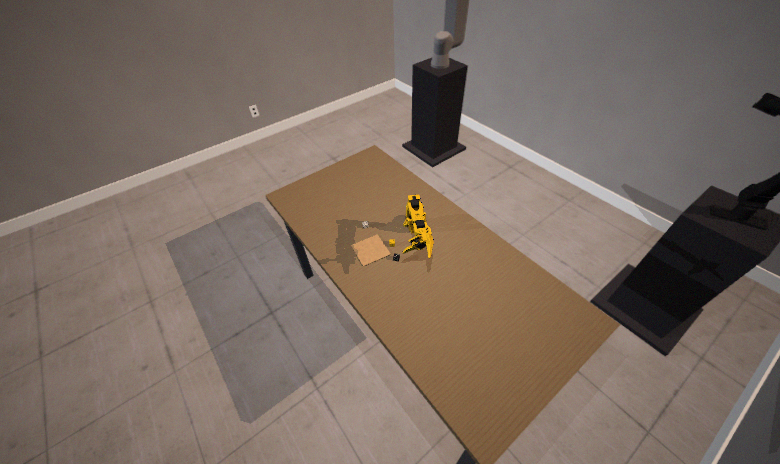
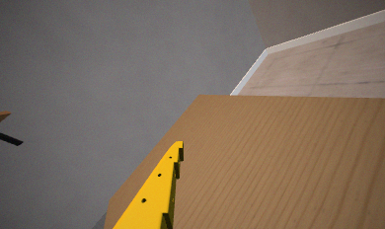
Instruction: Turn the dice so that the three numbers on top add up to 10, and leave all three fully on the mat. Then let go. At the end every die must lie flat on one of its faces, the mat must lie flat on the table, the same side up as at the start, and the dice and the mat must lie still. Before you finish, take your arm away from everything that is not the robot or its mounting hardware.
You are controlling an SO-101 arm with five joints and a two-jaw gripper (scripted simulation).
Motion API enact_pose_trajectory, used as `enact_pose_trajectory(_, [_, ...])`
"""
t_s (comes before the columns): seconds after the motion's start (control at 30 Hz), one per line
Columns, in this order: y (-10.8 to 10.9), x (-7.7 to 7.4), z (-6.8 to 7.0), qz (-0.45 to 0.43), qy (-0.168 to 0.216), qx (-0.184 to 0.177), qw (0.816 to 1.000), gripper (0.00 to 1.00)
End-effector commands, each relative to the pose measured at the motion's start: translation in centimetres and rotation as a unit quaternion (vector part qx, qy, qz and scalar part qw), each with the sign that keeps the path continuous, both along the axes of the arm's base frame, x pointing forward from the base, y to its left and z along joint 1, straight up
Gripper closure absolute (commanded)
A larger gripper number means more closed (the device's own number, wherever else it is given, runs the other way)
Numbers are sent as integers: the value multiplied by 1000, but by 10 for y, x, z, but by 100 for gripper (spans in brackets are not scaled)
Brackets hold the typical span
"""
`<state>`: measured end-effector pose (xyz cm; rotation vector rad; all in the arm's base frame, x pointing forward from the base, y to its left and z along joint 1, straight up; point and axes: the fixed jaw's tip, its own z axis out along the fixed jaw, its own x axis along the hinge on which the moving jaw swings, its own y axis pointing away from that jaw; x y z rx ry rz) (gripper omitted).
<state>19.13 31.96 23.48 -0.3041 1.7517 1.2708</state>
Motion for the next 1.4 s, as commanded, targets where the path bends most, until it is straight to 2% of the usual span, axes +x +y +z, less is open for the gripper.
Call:
enact_pose_trajectory(0.0, [-1, 0, 2, 0, -1, 3, 1000, 0])
enact_pose_trajectory(0.6, [-1, 0, 2, 0, -1, 3, 1000, 0])
enact_pose_trajectory(0.8, [-5, 5, 0, -9, -1, -3, 1000, 1])
enact_pose_trajectory(1.03, [-25, 28, -9, -49, 1, -31, 998, 4])
enact_pose_trajectory(1.1, [-25, 28, -9, -49, 1, -31, 998, 4])
enact_pose_trajectory(1.23, [-48, 49, -19, -89, 6, -59, 994, 7])
enact_pose_trajectory(1.37, [-80, 73, -32, -141, 15, -96, 985, 12])
